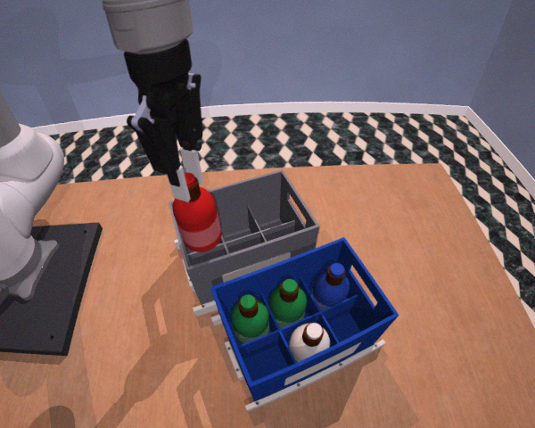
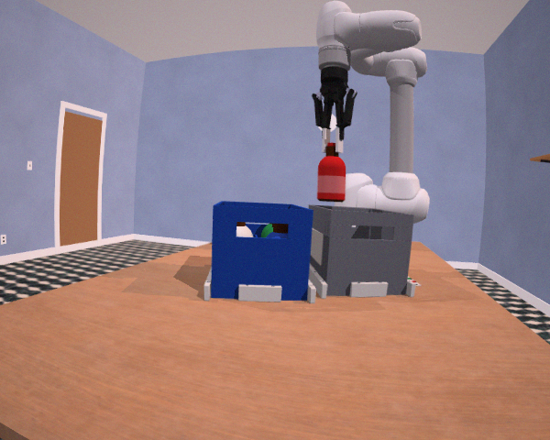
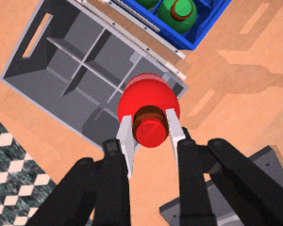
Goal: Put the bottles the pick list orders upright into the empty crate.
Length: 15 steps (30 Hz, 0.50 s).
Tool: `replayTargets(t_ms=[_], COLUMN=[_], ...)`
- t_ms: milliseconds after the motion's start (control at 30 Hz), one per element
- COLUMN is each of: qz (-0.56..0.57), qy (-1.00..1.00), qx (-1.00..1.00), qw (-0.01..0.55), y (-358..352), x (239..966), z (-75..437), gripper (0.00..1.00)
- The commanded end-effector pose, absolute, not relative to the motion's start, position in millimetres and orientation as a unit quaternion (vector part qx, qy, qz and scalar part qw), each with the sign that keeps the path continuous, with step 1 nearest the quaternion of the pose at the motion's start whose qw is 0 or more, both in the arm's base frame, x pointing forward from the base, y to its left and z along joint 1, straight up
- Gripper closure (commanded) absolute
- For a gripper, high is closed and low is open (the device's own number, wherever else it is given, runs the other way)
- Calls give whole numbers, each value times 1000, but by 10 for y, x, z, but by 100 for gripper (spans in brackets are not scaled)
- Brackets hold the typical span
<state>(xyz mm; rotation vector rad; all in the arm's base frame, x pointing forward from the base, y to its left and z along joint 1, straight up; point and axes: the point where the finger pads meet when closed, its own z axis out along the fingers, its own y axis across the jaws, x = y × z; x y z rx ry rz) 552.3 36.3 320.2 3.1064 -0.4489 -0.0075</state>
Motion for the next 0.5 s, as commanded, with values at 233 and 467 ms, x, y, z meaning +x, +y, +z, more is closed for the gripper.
replayTargets(t_ms=[233, 467], qz=[-2, -2], qy=[-143, -143], qx=[990, 990], qw=[1, 1], y=[355, 350], x=[5525, 5529], z=[3203, 3203], gripper=[100, 100])
